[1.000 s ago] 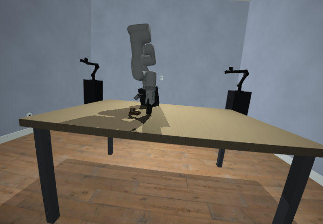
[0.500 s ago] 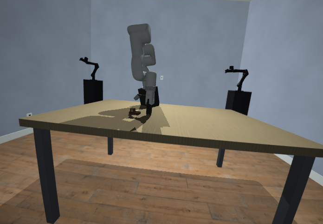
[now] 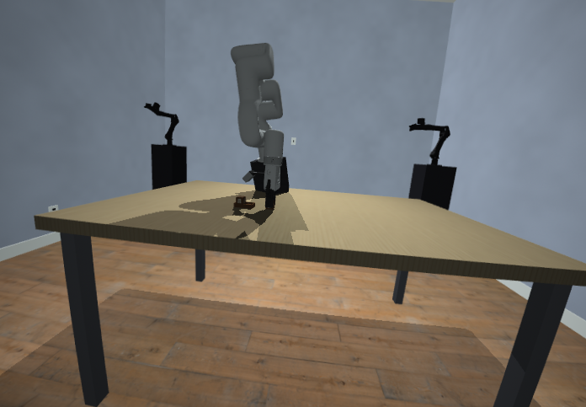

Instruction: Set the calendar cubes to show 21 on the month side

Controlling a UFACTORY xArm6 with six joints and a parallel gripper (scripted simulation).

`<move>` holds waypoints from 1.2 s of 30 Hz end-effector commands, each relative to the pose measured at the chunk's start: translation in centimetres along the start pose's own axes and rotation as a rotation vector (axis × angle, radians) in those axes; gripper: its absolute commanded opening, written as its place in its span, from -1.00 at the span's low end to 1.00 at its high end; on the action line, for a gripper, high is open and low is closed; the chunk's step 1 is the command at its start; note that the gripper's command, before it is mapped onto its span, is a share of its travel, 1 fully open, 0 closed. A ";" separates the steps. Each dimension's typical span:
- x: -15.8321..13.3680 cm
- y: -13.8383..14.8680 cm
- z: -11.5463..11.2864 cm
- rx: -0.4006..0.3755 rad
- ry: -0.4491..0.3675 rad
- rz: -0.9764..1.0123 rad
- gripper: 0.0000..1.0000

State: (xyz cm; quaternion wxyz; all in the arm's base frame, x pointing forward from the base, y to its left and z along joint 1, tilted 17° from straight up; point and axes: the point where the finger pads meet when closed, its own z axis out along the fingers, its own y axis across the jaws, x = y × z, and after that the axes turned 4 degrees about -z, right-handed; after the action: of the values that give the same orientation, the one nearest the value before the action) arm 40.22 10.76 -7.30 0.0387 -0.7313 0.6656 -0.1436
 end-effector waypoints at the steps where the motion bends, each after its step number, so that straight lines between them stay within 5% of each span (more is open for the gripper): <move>1: 0.0 -0.1 -0.1 0.002 -0.001 0.000 -0.43; 36: 0.0 -0.1 0.3 0.002 -0.001 0.000 -0.43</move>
State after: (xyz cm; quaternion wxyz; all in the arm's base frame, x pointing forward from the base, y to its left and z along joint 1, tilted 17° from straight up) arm 40.32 10.71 -7.67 0.0387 -0.7313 0.6656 -0.1436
